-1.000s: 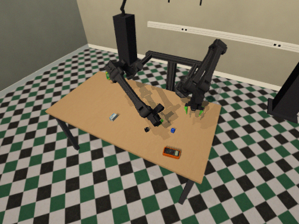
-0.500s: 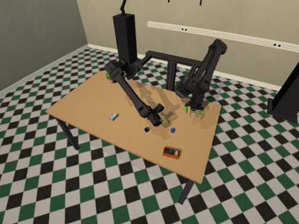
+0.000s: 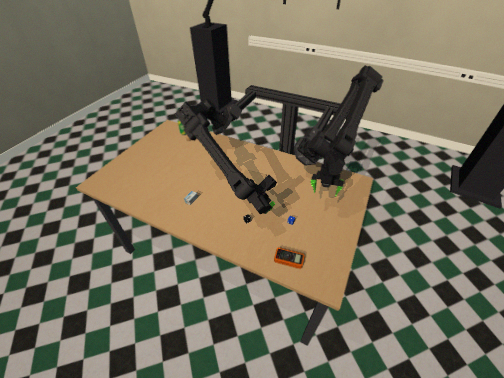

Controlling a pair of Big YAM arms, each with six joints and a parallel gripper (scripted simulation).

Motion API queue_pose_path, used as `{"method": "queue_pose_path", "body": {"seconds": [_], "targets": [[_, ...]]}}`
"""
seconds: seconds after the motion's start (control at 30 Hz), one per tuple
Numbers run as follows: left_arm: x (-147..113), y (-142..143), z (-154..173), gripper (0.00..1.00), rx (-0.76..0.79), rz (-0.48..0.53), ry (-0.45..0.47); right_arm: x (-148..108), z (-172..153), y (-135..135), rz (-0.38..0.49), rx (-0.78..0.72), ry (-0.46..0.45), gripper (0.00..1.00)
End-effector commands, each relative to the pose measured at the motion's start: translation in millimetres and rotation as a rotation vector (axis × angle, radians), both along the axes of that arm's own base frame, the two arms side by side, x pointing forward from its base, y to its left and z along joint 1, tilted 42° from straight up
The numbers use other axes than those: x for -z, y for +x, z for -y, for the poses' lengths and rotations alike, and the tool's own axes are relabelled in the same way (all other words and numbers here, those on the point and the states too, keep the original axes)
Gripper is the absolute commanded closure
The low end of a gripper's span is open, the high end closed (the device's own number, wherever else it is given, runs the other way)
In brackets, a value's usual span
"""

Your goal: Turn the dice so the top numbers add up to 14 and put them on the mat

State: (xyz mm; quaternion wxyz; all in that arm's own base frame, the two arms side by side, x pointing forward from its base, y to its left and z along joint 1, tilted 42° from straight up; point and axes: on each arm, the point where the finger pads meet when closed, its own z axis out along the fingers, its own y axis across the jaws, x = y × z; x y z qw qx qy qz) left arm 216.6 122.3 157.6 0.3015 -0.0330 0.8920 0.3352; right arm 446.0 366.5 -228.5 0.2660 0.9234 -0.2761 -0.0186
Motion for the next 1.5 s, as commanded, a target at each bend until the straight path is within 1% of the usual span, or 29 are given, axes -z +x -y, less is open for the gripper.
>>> {"method": "queue_pose_path", "body": {"seconds": [0.0, 0.2, 0.4, 0.47, 0.5, 0.73, 0.87, 0.97, 1.03, 1.13, 1.27, 1.37, 1.47], "targets": [[-3, 1, 0, 0.00, 0.000, 0.006, 0.001, -21, 0, 21, 0.049, 0.047, 0.036, 0.00], [-3, 1, 0, 0.00, 0.000, 0.006, 0.001, -38, 13, 46, 0.098, 0.122, 0.065, 0.00], [-3, 1, 0, 0.00, 0.000, 0.006, 0.001, -64, 37, 81, 0.172, 0.236, 0.107, 0.00], [-3, 1, 0, 0.00, 0.000, 0.006, 0.001, -64, 37, 81, 0.172, 0.236, 0.107, 0.00], [-3, 1, 0, 0.00, 0.000, 0.006, 0.001, -70, 42, 88, 0.187, 0.259, 0.115, 0.00], [-3, 1, 0, 0.00, 0.000, 0.006, 0.001, -117, 92, 140, 0.313, 0.449, 0.178, 0.00], [-3, 1, 0, 0.00, 0.000, 0.006, 0.001, -151, 132, 172, 0.402, 0.582, 0.219, 0.00], [-3, 1, 0, 0.00, 0.000, 0.006, 0.001, -180, 168, 196, 0.478, 0.691, 0.251, 0.00], [-3, 1, 0, 0.00, 0.000, 0.006, 0.001, -180, 168, 196, 0.478, 0.691, 0.251, 0.00], [-3, 1, 0, 0.00, 0.000, 0.006, 0.001, -212, 210, 217, 0.561, 0.808, 0.283, 0.00], [-3, 1, 0, 0.00, 0.000, 0.006, 0.001, -259, 274, 239, 0.682, 0.974, 0.328, 0.00], [-3, 1, 0, 0.00, 0.000, 0.006, 0.001, -297, 327, 250, 0.782, 1.103, 0.361, 0.00], [-3, 1, 0, 0.00, 0.000, 0.006, 0.001, -337, 384, 254, 0.889, 1.235, 0.394, 0.00]]}}
